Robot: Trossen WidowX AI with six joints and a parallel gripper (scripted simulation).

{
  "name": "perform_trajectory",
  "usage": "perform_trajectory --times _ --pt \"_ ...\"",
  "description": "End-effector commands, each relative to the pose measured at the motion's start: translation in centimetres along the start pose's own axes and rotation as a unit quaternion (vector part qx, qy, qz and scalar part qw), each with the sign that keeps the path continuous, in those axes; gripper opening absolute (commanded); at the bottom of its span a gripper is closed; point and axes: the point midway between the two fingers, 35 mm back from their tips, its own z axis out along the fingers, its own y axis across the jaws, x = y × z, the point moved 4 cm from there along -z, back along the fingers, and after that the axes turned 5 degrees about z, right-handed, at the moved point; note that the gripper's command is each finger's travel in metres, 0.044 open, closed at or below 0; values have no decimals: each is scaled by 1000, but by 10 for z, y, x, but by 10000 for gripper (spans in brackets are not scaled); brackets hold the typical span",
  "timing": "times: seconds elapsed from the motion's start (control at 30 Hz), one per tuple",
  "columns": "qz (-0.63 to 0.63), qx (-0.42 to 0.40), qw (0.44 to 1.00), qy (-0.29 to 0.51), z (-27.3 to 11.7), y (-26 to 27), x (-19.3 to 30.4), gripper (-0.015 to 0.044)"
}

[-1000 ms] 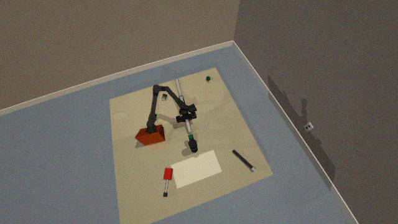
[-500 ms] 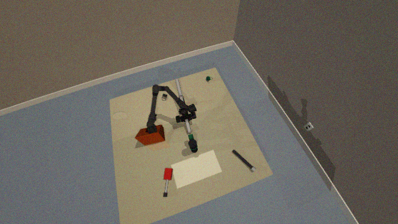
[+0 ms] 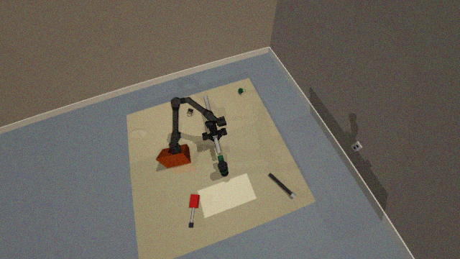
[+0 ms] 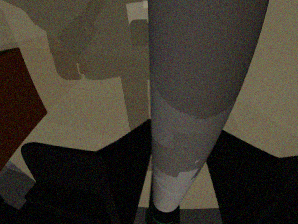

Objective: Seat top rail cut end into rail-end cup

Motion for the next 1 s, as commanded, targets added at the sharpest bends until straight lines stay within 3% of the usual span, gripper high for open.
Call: perform_trajectory --times 0.0,0.97 --pt "-1 3 1000 18 -6 -1 6 0" --pt "1 -1 1000 6 -7 -3 7 0"
